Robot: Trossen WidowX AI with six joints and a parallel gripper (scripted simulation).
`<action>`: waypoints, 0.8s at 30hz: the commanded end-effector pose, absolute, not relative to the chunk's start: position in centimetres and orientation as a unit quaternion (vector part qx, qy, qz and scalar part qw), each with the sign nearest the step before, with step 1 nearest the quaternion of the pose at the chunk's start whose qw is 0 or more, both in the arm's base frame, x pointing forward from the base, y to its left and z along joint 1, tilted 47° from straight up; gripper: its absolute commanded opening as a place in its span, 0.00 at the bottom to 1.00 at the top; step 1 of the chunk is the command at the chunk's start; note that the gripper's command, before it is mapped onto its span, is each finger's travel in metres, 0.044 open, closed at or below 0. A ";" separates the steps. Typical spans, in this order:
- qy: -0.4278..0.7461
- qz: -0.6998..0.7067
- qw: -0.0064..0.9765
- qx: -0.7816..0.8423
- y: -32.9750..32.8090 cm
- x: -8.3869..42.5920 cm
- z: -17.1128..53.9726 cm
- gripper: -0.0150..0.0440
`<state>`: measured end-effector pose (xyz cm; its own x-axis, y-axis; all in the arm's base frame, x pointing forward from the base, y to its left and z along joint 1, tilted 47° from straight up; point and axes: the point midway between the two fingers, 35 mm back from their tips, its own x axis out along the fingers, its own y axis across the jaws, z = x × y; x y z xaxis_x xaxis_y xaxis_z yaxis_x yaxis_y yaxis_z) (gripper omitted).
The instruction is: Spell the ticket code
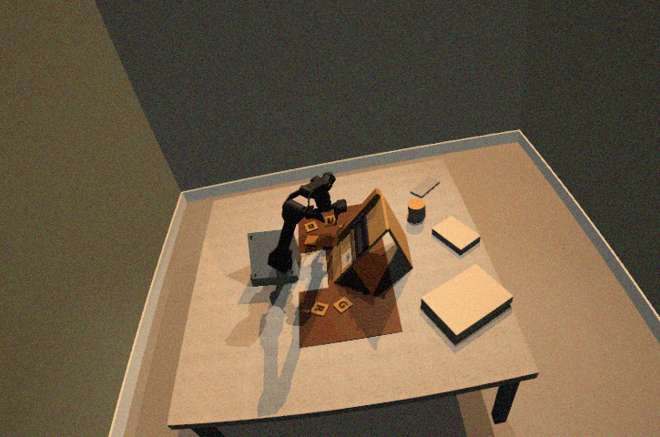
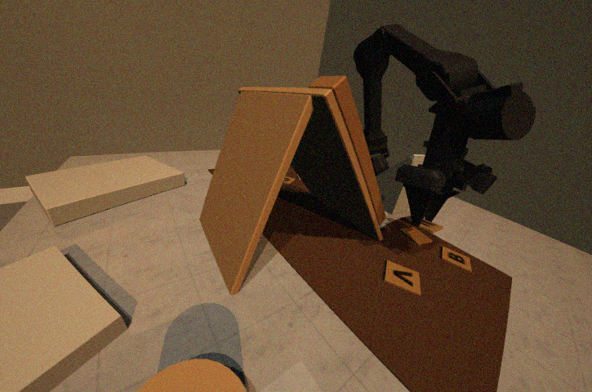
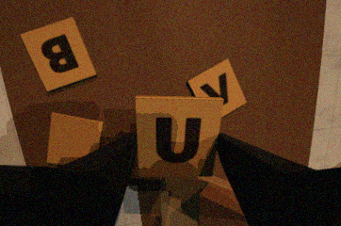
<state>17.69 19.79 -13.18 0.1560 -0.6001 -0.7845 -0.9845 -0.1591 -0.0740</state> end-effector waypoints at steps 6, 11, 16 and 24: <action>0.552 0.310 0.371 -0.680 21.1 18.6 -9.9 0.25; 0.530 0.319 0.386 -0.684 21.6 19.2 -7.9 0.25; 0.522 0.307 0.431 -0.669 21.6 20.8 -5.9 0.25; 0.509 0.280 0.502 -0.640 21.0 23.3 -2.5 0.25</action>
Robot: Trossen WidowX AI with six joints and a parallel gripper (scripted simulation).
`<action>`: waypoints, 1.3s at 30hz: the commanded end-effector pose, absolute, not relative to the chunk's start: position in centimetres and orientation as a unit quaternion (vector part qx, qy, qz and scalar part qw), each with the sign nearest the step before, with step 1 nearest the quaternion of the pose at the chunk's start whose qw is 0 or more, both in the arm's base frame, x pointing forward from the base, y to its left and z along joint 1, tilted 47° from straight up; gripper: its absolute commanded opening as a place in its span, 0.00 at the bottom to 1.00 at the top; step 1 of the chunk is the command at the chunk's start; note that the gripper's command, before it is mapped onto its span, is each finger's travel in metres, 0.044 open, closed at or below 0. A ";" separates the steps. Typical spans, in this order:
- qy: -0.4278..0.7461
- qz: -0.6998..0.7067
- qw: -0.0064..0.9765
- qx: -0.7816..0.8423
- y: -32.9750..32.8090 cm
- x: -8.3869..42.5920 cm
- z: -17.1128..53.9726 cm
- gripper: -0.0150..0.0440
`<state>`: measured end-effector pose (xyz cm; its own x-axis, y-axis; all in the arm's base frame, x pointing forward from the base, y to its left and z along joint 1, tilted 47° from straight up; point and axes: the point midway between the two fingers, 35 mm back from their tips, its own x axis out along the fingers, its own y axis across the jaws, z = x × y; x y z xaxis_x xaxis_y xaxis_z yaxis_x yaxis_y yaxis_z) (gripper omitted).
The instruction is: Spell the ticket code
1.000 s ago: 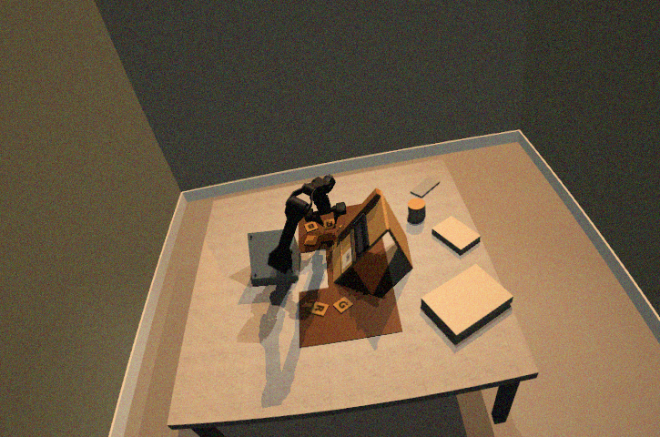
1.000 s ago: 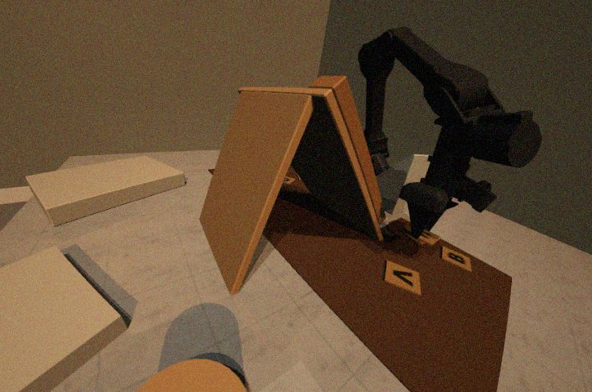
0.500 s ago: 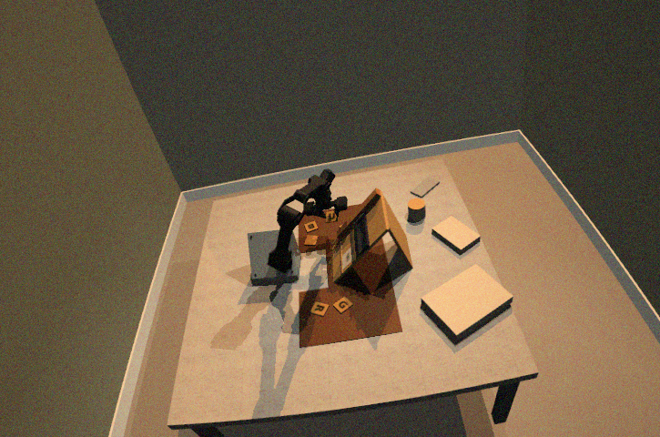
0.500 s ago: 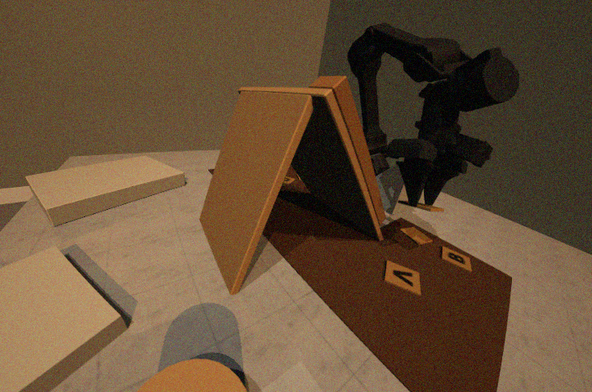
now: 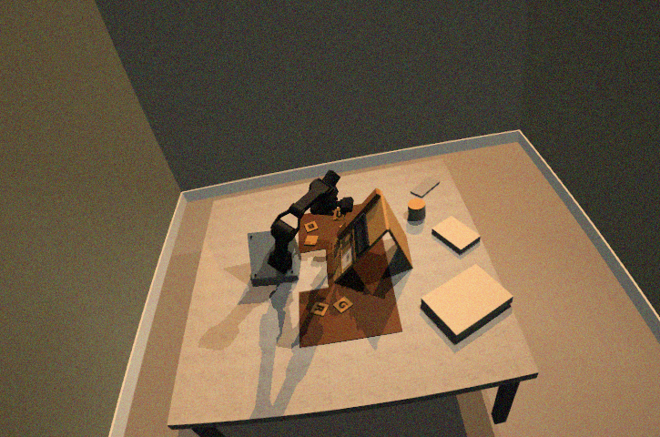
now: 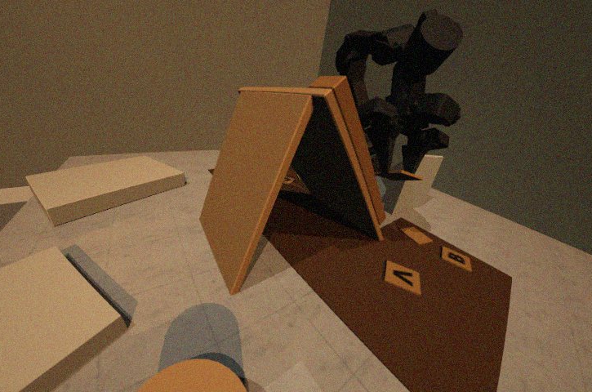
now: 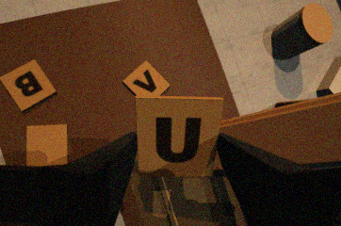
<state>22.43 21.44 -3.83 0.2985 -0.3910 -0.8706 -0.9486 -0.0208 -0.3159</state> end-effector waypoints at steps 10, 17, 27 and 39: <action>0.487 0.237 0.581 -0.608 19.3 25.8 1.8 0.25; 0.470 0.200 0.634 -0.580 17.5 27.6 5.0 0.25; 0.443 0.139 0.703 -0.539 14.3 29.4 9.5 0.25; 0.404 0.055 0.774 -0.485 9.8 30.4 14.7 0.25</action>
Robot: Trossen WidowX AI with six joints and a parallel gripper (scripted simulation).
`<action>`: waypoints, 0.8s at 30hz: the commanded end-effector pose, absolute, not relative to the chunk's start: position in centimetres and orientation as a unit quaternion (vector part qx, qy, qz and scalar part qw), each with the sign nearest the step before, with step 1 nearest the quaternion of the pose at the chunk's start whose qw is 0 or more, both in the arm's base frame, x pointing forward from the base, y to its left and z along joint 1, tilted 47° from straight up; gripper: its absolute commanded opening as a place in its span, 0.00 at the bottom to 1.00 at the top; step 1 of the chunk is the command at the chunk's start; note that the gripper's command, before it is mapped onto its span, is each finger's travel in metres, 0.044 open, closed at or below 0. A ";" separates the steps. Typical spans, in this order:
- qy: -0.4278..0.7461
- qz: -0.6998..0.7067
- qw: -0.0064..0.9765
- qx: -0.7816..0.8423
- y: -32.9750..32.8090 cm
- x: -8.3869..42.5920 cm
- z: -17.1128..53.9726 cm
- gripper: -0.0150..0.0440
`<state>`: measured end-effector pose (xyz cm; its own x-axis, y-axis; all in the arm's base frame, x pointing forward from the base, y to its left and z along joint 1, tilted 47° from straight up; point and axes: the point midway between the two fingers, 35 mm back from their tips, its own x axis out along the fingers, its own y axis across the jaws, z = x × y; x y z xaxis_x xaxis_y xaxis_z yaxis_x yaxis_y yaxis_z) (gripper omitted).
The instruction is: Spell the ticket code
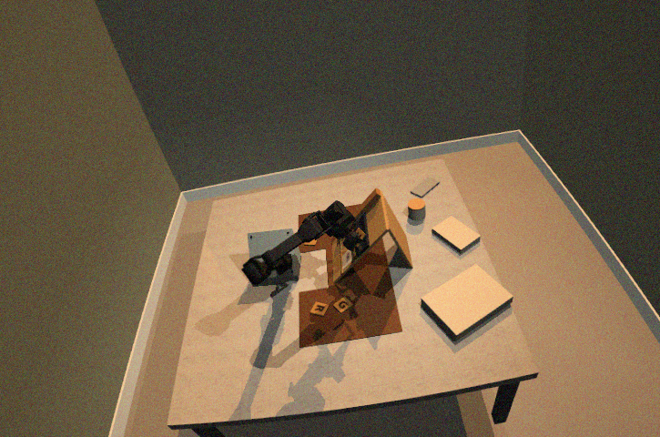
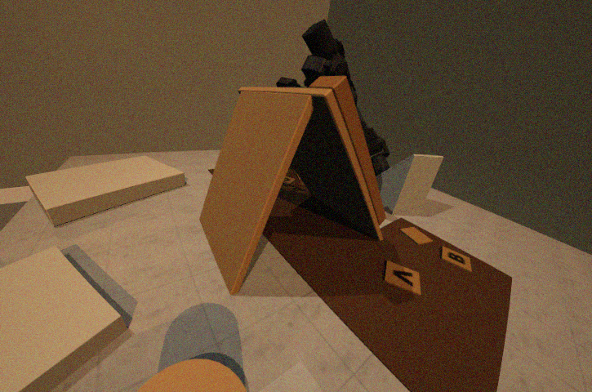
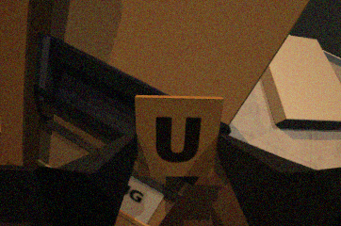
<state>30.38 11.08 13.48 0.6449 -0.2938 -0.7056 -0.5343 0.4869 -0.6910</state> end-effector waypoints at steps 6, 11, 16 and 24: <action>0.382 0.009 0.804 -0.456 7.3 30.3 17.2 0.25; 0.363 -0.030 0.825 -0.432 5.2 30.0 19.1 0.25; 0.342 -0.071 0.844 -0.407 3.0 29.4 21.0 0.25; 0.332 -0.091 0.852 -0.394 1.9 29.2 21.8 0.25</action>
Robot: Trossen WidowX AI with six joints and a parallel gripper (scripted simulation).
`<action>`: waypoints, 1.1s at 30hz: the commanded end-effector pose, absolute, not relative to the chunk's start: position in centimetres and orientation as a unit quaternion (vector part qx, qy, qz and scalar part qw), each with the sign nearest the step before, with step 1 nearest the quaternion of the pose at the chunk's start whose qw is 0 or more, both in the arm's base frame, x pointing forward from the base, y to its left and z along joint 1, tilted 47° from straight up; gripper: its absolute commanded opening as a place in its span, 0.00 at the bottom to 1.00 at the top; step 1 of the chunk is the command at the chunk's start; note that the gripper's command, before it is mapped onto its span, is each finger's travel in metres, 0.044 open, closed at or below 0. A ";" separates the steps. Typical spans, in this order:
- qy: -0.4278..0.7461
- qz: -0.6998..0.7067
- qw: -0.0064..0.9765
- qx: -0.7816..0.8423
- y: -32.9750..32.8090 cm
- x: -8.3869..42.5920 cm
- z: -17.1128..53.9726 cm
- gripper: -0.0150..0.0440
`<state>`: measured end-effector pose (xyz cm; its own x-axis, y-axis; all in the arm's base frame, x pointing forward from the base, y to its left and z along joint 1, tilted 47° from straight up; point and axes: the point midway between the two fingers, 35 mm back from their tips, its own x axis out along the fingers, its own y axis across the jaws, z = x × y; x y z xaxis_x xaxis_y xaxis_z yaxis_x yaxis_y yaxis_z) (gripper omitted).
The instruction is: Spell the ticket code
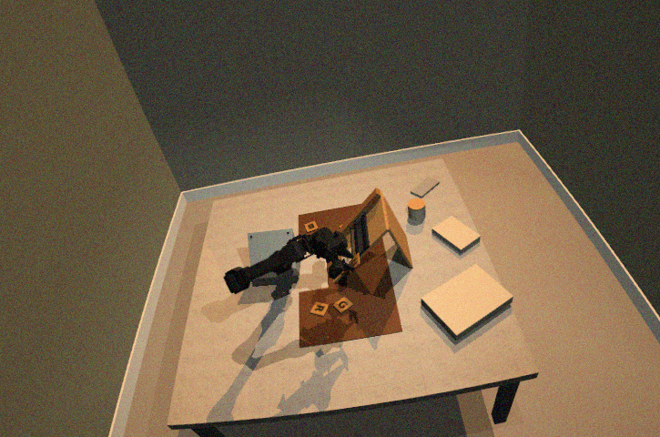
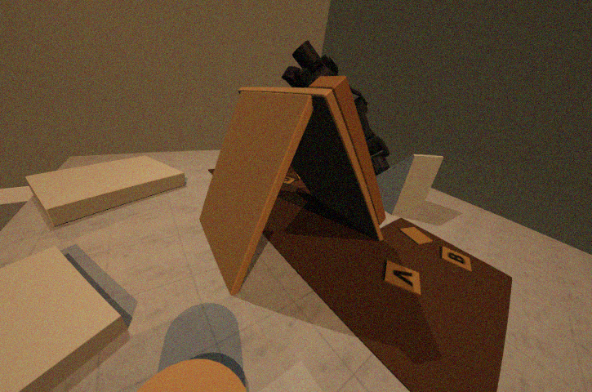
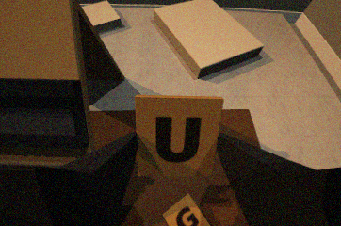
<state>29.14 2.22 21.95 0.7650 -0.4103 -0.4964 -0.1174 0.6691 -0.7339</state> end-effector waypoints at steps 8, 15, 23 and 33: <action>0.331 -0.092 0.853 -0.394 0.2 32.2 19.9 0.25; 0.330 -0.092 0.853 -0.395 -0.1 32.7 19.6 0.25; 0.330 -0.092 0.853 -0.395 -0.1 32.7 19.6 0.25; 0.330 -0.092 0.853 -0.395 0.2 32.6 19.3 0.25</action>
